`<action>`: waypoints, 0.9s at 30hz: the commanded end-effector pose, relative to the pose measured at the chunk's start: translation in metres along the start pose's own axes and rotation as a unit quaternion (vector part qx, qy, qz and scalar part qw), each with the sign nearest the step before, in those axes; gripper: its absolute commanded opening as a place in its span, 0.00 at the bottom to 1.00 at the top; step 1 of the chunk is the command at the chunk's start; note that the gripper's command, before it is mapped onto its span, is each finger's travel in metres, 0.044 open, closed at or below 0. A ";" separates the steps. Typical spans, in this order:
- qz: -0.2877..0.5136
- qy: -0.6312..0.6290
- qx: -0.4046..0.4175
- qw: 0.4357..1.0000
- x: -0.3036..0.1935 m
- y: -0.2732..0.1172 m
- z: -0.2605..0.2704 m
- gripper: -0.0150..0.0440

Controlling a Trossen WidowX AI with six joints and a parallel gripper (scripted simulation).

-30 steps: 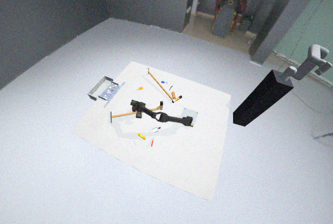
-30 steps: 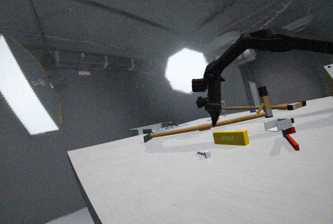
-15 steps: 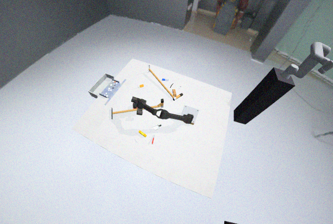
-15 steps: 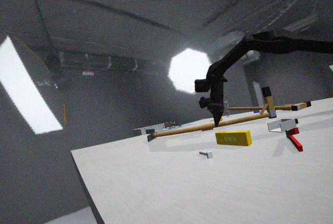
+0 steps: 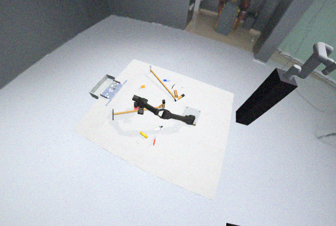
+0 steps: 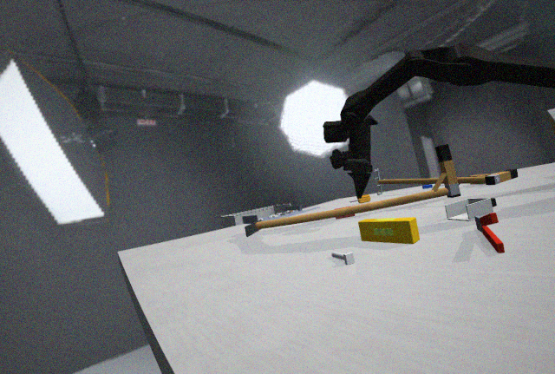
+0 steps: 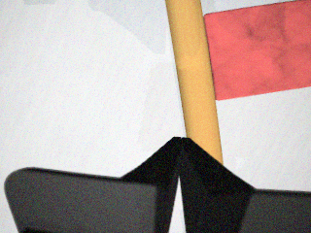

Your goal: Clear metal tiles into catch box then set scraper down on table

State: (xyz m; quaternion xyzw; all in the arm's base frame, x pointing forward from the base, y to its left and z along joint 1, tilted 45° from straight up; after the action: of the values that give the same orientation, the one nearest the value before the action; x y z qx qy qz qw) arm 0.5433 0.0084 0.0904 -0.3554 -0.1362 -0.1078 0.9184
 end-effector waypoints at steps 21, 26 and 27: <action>-0.084 0.045 -0.005 0.995 0.005 -0.104 0.038 0.25; -0.093 0.050 -0.005 0.994 0.004 -0.114 0.042 0.25; -0.093 0.050 -0.005 0.994 0.004 -0.114 0.042 0.25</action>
State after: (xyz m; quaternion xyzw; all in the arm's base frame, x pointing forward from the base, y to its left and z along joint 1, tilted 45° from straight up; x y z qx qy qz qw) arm 0.5085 -0.0462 0.1889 -0.3444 -0.1263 -0.2071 0.9069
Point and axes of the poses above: the point midway between the two fingers, 35 mm back from their tips, its own y axis out along the fingers, its own z axis across the jaws, x = y × z, the point moved 2 cm from there along -y, back along the fingers, and after that the axes turned 8 degrees about y, right-handed, at the moved point
